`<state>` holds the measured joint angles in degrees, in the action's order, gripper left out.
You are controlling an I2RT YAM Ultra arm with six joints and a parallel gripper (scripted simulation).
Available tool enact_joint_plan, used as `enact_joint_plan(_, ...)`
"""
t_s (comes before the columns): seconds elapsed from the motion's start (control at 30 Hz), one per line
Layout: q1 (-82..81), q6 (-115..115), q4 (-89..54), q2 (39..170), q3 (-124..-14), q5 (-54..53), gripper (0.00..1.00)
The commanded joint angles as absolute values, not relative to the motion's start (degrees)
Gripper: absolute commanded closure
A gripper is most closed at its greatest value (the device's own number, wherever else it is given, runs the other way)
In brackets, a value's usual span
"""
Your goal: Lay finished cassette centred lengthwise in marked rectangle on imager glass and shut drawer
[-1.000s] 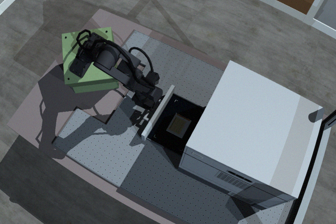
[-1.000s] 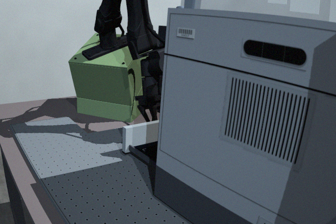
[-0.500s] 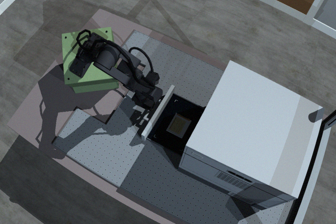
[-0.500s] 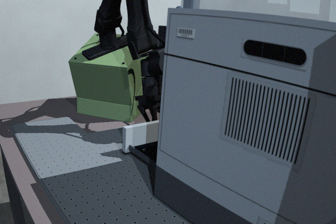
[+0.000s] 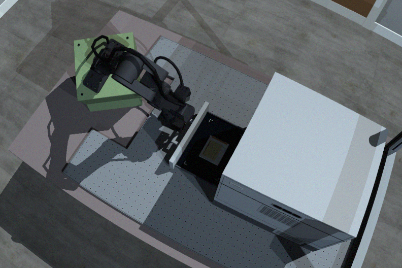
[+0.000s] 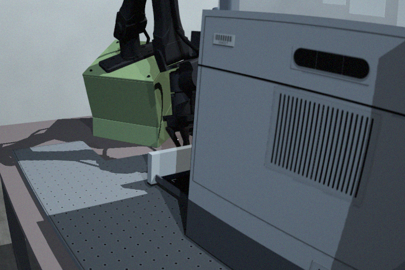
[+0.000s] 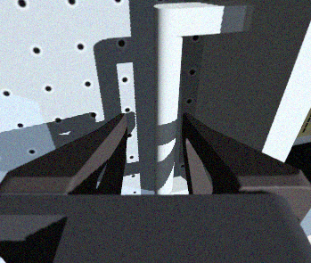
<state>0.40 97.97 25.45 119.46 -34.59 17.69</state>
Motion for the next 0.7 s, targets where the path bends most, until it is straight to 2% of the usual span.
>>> enact_joint_plan(0.0, -0.19, 98.2, 25.89, 119.7, -36.3, 16.77, 0.65)
enact_joint_plan(0.03, -0.19, 98.2, 25.89, 119.7, -36.3, 16.77, 1.0)
enact_joint_plan(0.67, 0.13, 98.06, 24.94, 119.92, -35.9, 16.76, 1.0)
